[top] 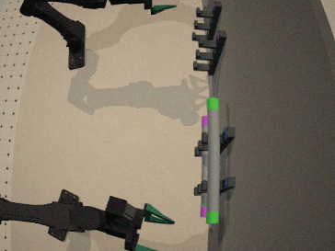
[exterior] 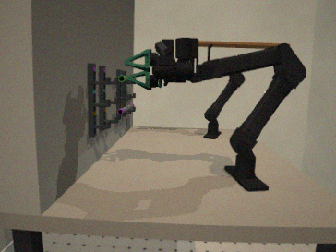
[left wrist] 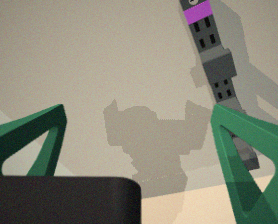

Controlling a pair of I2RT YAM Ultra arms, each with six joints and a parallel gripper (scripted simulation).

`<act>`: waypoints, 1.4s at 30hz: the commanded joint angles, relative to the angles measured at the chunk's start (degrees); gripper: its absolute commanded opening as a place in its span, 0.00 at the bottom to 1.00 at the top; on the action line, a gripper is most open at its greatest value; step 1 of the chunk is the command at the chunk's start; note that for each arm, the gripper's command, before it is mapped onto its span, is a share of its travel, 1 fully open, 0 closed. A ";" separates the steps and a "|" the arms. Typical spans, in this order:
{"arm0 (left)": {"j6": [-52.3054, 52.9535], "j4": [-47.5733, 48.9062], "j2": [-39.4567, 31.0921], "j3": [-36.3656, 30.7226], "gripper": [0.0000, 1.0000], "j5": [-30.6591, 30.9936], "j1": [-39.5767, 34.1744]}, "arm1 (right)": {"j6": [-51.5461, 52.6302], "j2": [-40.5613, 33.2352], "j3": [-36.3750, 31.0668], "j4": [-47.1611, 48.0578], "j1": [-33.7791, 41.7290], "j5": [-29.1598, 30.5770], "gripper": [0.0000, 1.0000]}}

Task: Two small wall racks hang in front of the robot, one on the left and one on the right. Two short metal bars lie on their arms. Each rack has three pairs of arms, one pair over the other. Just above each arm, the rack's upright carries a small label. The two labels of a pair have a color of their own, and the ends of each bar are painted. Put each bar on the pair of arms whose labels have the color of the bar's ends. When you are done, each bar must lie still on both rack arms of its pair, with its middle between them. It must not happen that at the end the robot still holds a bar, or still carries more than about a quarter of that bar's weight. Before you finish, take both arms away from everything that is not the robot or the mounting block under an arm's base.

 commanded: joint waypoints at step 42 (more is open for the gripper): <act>32.16 14.59 0.91 -10.75 1.00 -9.79 -12.92 | -33.22 4.79 -9.11 17.97 21.23 15.08 1.00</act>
